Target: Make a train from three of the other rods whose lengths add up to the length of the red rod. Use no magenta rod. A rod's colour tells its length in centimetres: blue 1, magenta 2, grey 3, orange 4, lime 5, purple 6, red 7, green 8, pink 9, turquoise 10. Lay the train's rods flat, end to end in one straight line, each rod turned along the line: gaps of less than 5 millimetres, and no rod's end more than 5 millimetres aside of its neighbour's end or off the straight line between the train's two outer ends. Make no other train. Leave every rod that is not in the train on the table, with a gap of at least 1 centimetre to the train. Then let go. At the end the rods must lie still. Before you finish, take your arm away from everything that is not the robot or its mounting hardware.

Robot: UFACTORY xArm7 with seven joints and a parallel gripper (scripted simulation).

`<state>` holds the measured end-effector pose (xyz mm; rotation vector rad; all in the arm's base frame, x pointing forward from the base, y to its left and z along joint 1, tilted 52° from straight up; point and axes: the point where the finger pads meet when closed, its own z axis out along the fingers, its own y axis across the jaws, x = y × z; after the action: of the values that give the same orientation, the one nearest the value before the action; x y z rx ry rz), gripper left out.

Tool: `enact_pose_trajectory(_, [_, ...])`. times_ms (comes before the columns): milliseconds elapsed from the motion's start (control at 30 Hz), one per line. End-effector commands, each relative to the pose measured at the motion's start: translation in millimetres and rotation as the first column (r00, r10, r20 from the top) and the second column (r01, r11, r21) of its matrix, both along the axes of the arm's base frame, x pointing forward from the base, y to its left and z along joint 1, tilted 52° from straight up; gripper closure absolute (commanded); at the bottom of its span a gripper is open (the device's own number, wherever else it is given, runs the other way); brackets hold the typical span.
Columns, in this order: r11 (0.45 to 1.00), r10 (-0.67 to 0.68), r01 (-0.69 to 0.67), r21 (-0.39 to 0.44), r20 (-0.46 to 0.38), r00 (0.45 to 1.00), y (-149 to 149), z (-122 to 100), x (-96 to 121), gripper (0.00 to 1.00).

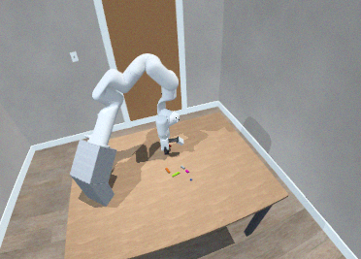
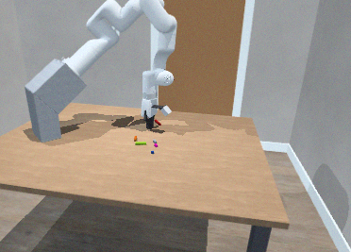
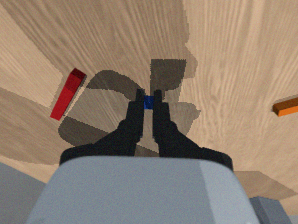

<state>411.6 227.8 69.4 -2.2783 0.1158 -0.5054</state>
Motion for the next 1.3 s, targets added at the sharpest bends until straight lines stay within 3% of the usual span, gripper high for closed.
enact_pose_trajectory(0, [1.0, -0.002, 0.002, -0.001, 0.0, 1.0, -0.8, 0.0, 0.5, 0.96])
enact_pose_trajectory(900, [1.0, -0.002, 0.002, -0.001, 0.0, 1.0, -2.9, 2.0, -0.7, 0.96])
enact_pose_trajectory(1267, [1.0, -0.002, 0.002, -0.001, 0.0, 1.0, -47.4, 41.9, -26.4, 0.96])
